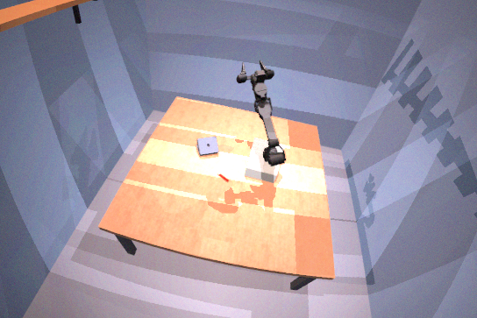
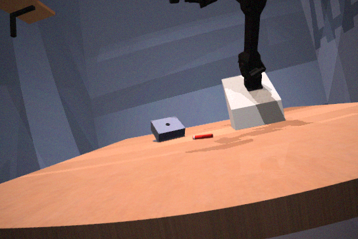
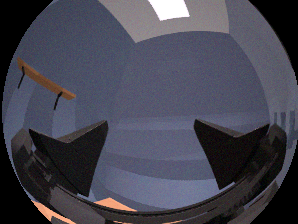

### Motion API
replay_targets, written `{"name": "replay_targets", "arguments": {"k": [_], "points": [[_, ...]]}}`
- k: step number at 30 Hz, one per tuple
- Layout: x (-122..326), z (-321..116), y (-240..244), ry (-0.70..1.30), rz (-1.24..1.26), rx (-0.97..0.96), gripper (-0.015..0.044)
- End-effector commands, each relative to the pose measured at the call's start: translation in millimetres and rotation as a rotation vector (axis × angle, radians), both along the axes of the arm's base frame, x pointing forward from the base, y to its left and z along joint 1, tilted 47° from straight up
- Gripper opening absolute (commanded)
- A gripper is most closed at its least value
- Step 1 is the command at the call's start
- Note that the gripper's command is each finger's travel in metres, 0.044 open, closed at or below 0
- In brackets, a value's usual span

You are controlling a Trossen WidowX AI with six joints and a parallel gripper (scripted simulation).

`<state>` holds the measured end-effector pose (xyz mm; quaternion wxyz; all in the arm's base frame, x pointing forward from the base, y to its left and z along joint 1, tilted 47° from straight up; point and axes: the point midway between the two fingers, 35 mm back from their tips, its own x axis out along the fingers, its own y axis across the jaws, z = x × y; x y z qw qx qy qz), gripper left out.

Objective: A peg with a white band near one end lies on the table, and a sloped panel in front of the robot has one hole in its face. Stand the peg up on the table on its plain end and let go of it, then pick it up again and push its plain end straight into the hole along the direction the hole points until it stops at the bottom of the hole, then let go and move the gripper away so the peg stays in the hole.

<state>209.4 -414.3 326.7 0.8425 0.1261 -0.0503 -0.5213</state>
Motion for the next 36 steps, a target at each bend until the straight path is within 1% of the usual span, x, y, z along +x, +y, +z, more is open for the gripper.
{"name": "replay_targets", "arguments": {"k": [1,18,36], "points": [[19,-18,10,0.104,0.072,0.008,0.0440],[97,-78,72,0.538,0.449,-0.078,0.0440],[152,-138,161,0.901,0.907,-0.293,0.0440]]}}
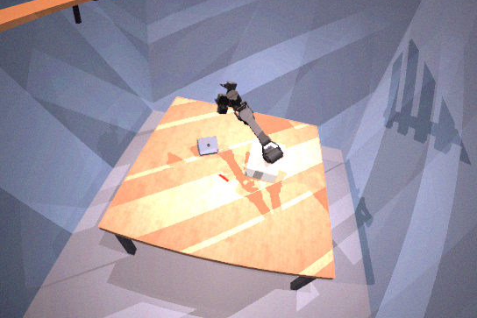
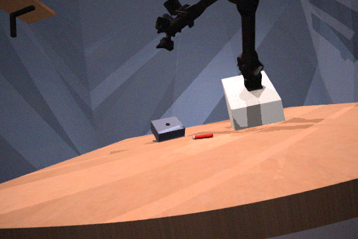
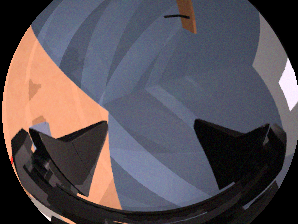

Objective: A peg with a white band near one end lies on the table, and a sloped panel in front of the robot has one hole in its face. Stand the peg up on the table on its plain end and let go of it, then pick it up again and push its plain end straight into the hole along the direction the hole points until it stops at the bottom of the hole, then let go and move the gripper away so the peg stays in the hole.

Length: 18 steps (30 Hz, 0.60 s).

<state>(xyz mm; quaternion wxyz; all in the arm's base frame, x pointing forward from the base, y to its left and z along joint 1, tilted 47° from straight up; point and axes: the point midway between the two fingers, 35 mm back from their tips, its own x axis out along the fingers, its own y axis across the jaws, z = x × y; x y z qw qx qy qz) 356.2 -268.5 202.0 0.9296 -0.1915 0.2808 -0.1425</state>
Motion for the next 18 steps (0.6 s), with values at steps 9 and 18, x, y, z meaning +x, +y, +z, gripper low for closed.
{"name": "replay_targets", "arguments": {"k": [9,18], "points": [[21,-40,66,0.174,0.348,-0.104,0.0440],[28,-64,118,0.262,0.630,-0.198,0.0440]]}}
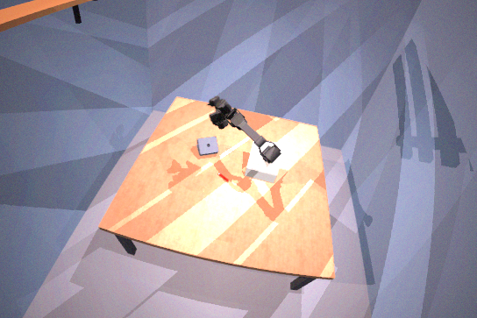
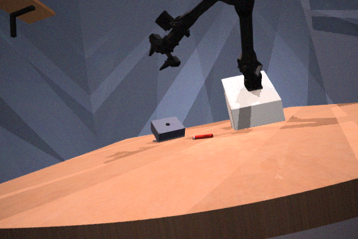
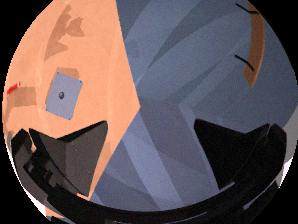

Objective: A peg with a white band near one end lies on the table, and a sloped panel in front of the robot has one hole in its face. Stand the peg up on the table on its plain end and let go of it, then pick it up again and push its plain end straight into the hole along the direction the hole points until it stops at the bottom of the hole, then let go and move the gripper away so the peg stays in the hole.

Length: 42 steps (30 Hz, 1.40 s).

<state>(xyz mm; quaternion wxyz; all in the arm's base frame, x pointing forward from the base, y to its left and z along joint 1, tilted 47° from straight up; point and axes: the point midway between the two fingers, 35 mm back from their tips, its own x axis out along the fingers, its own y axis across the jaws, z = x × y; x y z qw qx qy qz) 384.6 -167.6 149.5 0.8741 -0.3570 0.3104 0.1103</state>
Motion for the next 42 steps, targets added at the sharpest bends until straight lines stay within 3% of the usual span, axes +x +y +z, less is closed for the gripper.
{"name": "replay_targets", "arguments": {"k": [1,22,42], "points": [[0,-14,23,0.040,0.116,-0.024,0.0440],[-17,-58,143,0.112,0.812,-0.185,0.0440],[-69,-82,245,0.000,1.474,-0.274,0.0440]]}}
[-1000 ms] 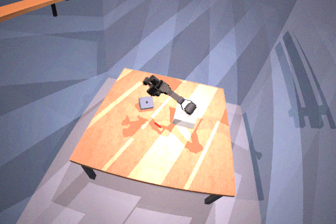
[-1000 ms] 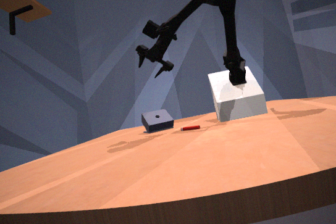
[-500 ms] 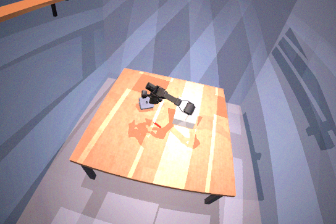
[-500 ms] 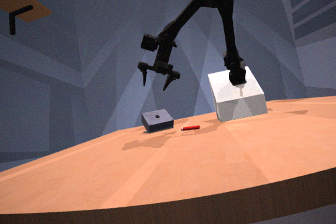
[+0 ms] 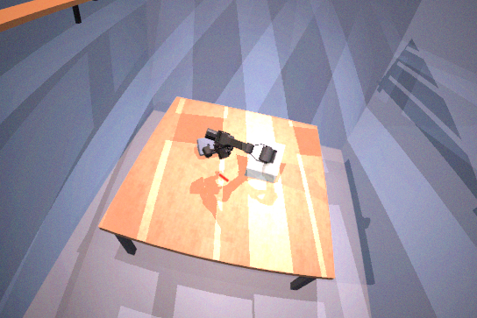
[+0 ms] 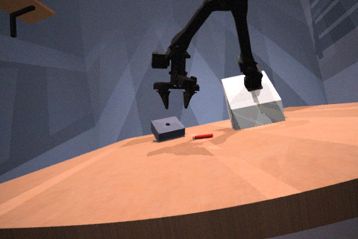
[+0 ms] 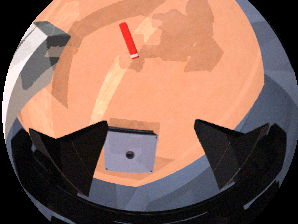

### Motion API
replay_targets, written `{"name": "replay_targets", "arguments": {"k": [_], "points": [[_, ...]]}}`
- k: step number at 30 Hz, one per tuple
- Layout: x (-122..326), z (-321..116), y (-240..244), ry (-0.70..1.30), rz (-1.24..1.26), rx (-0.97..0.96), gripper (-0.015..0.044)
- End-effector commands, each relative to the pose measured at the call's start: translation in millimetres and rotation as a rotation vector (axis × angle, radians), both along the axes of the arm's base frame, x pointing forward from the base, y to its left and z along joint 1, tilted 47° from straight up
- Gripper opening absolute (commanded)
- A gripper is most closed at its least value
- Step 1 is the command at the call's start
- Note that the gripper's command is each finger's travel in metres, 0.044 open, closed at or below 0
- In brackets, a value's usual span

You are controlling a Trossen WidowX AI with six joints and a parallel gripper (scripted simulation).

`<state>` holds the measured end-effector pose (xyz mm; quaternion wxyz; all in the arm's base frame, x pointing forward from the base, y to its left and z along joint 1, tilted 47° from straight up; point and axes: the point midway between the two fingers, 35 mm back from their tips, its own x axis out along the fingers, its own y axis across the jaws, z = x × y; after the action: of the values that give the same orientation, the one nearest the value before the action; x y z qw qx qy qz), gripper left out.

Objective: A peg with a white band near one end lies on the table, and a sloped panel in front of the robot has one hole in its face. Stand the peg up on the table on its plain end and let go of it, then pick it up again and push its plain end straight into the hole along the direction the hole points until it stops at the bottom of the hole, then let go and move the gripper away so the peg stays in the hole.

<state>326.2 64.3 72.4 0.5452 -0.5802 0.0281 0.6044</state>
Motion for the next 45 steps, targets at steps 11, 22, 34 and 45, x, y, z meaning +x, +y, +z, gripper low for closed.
{"name": "replay_targets", "arguments": {"k": [11,22,34,45], "points": [[-47,-11,55,-0.054,0.408,0.052,0.0440],[-46,-19,63,-0.055,0.414,0.052,0.0440],[-45,-33,77,-0.054,0.414,0.050,0.0440],[-44,-45,90,-0.054,0.414,0.051,0.0440]]}}
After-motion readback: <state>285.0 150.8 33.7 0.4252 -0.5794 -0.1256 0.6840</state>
